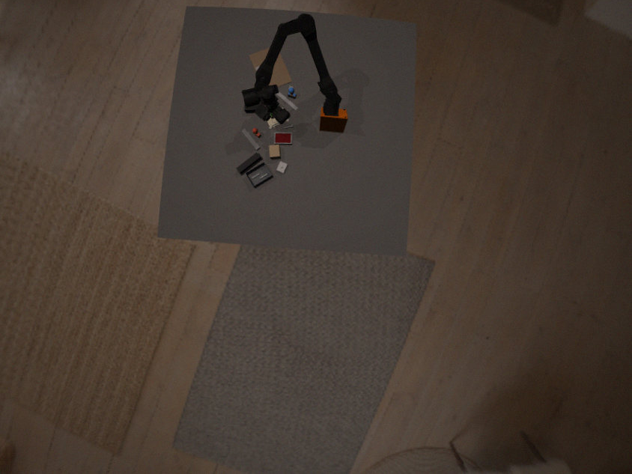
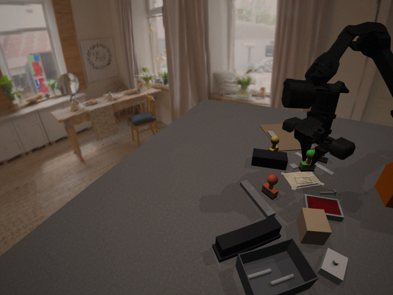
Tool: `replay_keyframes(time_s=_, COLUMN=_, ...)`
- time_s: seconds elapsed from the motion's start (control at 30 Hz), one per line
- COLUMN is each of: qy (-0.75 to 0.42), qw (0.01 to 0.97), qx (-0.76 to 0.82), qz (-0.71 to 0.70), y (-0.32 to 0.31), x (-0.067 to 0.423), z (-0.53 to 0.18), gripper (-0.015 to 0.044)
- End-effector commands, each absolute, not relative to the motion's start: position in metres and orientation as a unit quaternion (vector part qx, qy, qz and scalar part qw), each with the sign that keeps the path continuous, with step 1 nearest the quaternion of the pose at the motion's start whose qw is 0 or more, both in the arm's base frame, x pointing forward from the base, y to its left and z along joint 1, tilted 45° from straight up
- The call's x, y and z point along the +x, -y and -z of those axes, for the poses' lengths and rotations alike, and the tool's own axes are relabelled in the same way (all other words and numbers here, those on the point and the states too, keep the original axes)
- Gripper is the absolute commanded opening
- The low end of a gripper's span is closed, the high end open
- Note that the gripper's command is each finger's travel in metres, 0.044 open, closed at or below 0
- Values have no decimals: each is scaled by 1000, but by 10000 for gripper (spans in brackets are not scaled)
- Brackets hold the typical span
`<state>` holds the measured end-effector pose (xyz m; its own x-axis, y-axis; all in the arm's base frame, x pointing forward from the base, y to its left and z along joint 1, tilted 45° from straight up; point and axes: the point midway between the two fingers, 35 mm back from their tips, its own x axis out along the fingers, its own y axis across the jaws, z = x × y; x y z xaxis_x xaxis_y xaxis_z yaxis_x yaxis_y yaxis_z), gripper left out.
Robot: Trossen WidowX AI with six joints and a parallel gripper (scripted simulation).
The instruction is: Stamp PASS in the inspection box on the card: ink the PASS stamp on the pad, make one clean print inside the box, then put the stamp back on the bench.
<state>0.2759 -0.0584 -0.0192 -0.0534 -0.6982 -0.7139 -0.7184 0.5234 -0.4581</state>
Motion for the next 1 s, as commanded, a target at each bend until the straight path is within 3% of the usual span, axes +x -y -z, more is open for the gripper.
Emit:
replay_keyframes(time_s=0.0, qy=-726, qw=481, qx=-492, qz=-12, y=60, x=275, z=22, gripper=0)
replay_keyframes(time_s=0.97, qy=-726, qw=481, qx=-491, qz=-11, y=74, x=273, z=35, gripper=0)
